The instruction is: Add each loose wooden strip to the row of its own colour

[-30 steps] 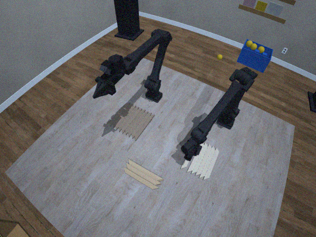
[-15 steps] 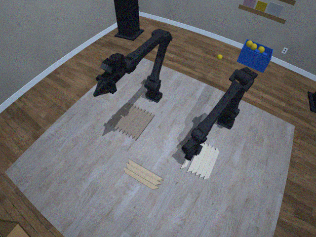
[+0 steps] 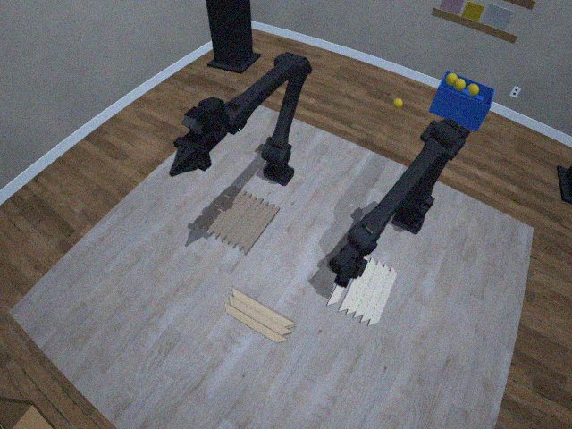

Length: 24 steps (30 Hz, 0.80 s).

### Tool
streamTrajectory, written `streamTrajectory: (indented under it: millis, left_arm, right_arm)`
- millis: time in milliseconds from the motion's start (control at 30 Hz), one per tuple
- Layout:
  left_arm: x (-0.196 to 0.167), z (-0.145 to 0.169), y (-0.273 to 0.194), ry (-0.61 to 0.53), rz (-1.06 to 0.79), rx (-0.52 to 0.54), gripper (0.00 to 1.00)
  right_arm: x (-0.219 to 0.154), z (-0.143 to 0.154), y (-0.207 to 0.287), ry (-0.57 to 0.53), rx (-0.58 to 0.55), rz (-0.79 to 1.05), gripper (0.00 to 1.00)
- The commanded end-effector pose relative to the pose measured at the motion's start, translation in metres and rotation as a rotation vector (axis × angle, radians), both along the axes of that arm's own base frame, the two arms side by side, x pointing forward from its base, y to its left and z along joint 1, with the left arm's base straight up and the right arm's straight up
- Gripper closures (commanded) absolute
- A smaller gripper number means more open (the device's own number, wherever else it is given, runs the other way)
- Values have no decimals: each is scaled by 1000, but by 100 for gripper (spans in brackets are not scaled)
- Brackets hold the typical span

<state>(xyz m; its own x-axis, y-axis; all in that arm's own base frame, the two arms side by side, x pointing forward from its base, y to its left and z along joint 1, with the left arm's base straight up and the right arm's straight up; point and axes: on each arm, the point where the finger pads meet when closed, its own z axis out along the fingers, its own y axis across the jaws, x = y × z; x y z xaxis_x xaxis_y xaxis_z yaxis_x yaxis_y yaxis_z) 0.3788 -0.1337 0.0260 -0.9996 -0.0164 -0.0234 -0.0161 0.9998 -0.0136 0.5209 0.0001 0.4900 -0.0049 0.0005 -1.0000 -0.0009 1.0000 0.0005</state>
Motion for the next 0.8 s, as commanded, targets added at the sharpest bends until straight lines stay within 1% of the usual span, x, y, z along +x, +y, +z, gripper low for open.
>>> streamTrajectory:
  millis: [0, 100, 133, 200, 233, 267, 400, 433, 500, 767]
  left_arm:
    - [-8, -11, 8, 33, 9, 15, 59]
    - [-1, -8, 6, 19, 9, 10, 59]
    - [-1, -8, 6, 18, 9, 10, 59]
    - [-1, -8, 6, 18, 9, 10, 59]
    - [6, -1, 1, -1, 5, 3, 59]
    - [1, -7, 5, 14, 9, 8, 59]
    - [1, -7, 5, 15, 8, 9, 59]
    - [14, 0, -12, -23, 7, -6, 99]
    - [24, 6, -18, -43, 10, -12, 99]
    - [21, -2, -37, -32, 17, -9, 99]
  right_arm:
    - [-9, 32, -7, -61, -13, -15, 99]
    - [-8, 31, -5, -60, -10, -11, 99]
    - [-3, 23, -6, -46, -10, -12, 99]
    - [-3, 23, -6, -46, -10, -12, 99]
    - [-1, 26, -3, -48, -10, -6, 99]
    - [1, 18, -7, -35, -10, -14, 99]
    - [1, 17, -8, -34, -10, -14, 99]
    - [1, 16, -8, -34, -10, -14, 99]
    - [1, 16, -8, -34, -10, -14, 99]
    - [2, 15, -6, -33, -10, -10, 99]
